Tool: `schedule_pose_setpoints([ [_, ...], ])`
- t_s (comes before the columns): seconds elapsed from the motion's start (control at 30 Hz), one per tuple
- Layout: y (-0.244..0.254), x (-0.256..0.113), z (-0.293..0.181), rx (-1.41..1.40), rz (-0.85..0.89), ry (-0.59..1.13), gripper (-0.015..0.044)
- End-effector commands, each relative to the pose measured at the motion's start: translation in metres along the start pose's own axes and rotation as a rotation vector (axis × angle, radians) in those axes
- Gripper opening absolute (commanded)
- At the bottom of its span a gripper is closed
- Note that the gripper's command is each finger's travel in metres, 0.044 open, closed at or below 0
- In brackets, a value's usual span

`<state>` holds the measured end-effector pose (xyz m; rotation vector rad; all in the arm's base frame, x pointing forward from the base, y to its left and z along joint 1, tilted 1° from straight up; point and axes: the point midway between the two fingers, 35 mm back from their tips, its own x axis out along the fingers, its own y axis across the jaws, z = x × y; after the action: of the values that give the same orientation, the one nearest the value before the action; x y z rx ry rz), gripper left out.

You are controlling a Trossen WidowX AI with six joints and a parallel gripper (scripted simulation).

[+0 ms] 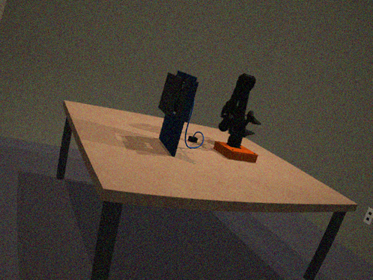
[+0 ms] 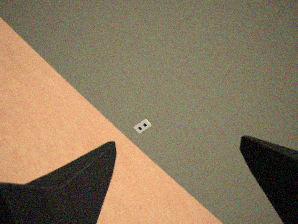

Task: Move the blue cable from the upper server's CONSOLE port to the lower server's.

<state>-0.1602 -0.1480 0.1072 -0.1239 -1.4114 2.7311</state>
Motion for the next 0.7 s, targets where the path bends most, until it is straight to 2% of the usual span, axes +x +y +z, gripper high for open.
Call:
schedule_pose_setpoints([
  [0.0,0.001,0.000,-0.002,-0.008,0.005,0.009,0.0374],
  [0.07,0.006,-0.005,-0.012,-0.063,0.046,0.050,0.0321],
  [0.17,0.021,-0.028,0.003,-0.109,0.141,-0.054,0.0242],
  [0.4,0.049,-0.092,0.027,-0.124,0.367,-0.282,0.0239],
  [0.67,0.058,-0.168,0.043,-0.233,0.552,-0.576,0.0239],
])
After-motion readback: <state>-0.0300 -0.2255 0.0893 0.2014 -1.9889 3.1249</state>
